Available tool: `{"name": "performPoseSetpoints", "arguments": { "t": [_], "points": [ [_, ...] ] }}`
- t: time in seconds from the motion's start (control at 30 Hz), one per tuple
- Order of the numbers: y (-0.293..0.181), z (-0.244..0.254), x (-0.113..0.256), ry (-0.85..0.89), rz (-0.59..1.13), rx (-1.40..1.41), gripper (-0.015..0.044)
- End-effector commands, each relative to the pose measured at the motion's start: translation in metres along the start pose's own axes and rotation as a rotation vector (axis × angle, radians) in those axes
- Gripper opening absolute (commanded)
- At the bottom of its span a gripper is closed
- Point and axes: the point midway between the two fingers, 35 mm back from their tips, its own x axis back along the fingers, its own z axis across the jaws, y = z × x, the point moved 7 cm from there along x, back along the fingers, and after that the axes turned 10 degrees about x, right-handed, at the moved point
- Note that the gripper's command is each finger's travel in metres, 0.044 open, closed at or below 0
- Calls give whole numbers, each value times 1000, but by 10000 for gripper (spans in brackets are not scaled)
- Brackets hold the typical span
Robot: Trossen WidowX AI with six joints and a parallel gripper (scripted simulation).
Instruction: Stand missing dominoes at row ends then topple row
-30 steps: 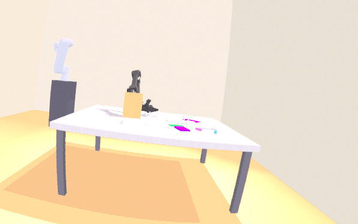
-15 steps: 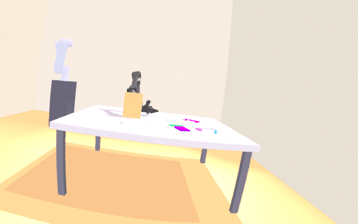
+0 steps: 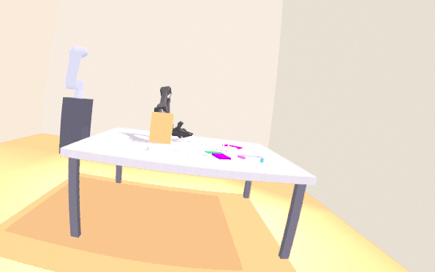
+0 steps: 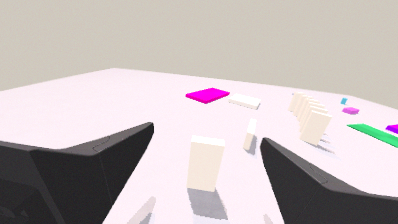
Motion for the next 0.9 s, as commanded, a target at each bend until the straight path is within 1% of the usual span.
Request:
{"name": "performPoseSetpoints", "arguments": {
  "t": [0.0,0.13,0.27,0.33,0.4,0.57,0.7,0.87],
  "points": [
    [19,-2,0,-1,-1,0,440],
    [45,-9,0,0,1,4,440],
    [47,-9,0,-2,0,8,440],
    [51,-8,-7,-18,-12,37,440],
    [54,-4,-20,-36,26,92,440],
    [62,1,-65,-78,249,278,440],
    [72,-10,-96,-99,550,384,440],
    [91,-26,-111,-50,973,397,440]
  ]
}}
